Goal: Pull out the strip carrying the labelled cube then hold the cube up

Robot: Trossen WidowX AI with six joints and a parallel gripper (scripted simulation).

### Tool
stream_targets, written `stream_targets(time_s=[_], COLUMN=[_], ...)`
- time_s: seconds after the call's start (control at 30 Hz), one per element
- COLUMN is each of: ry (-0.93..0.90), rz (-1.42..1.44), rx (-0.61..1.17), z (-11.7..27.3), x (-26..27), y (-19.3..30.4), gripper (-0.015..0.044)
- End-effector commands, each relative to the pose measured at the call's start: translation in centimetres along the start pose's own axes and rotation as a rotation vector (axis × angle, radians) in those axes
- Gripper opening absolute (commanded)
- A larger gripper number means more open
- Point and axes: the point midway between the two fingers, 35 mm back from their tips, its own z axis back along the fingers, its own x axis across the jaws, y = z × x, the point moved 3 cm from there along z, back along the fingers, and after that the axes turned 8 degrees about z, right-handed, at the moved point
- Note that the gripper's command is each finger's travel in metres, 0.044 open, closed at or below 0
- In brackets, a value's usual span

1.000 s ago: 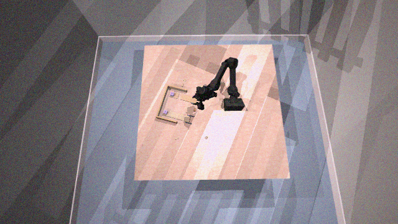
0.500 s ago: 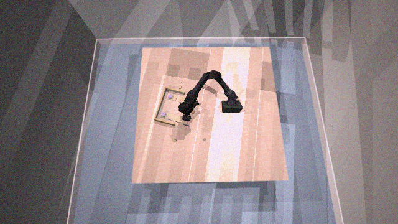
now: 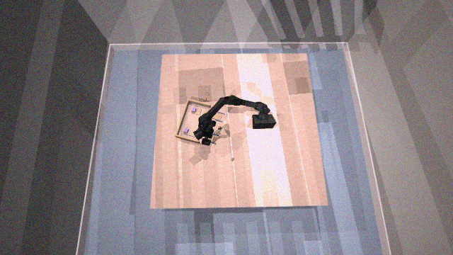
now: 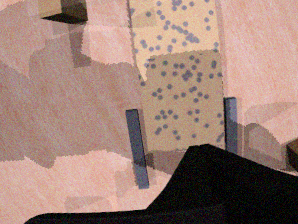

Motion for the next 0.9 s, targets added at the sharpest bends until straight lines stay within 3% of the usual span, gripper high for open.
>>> stream_targets(time_s=[0.0, 0.87], ry=[-0.002, -0.001], rz=[-0.016, -0.016], rx=[0.010, 0.009], z=[0.1, -4.0], x=[0.1, 0.0], y=[-0.1, -0.1], gripper=[0.0000, 0.0000])
